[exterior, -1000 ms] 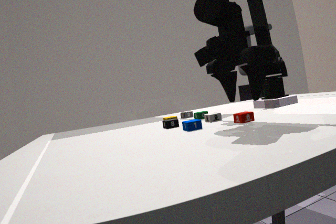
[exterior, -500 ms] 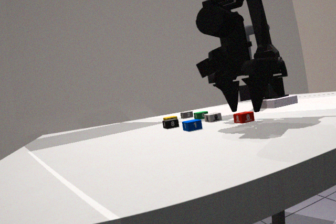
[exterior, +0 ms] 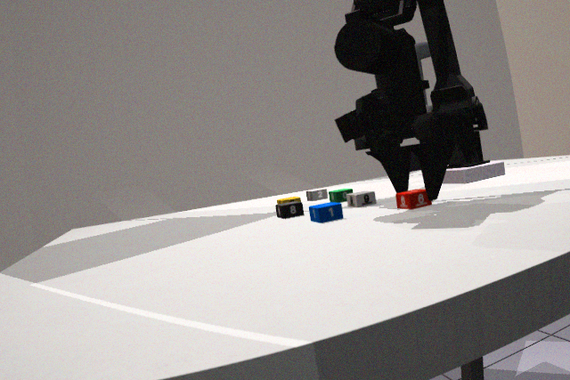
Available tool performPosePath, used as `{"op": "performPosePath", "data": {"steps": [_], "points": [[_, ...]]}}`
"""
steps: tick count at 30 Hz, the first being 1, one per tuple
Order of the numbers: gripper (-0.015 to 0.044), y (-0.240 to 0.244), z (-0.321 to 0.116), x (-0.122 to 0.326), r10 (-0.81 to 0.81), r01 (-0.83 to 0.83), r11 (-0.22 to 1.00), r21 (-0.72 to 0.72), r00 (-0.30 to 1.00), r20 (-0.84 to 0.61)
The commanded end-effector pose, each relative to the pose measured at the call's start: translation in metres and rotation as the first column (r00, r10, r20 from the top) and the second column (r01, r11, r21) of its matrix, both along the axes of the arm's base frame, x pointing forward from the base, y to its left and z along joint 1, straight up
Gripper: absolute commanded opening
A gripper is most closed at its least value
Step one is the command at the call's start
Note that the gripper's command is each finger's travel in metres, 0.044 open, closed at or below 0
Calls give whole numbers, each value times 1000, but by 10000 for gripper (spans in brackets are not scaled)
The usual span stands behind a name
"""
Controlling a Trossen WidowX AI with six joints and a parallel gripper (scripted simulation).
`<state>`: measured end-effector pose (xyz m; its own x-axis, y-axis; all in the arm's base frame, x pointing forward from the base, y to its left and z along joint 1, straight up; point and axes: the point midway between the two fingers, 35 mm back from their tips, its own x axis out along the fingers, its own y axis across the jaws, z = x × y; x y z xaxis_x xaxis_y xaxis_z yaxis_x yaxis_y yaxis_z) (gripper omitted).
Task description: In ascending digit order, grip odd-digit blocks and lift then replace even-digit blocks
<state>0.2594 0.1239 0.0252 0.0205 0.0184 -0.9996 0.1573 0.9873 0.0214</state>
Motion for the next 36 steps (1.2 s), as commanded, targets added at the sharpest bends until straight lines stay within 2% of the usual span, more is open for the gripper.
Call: {"op": "performPosePath", "data": {"steps": [1, 2, 36], "points": [[137, -1, 0, 1, -6, 6, 1000, -5, 1000, 4], [120, -1, 0, 1, -6, 6, 1000, -5, 1000, 4], [120, -1, 10, 1, -6, 6, 1000, -5, 1000, 4]]}}
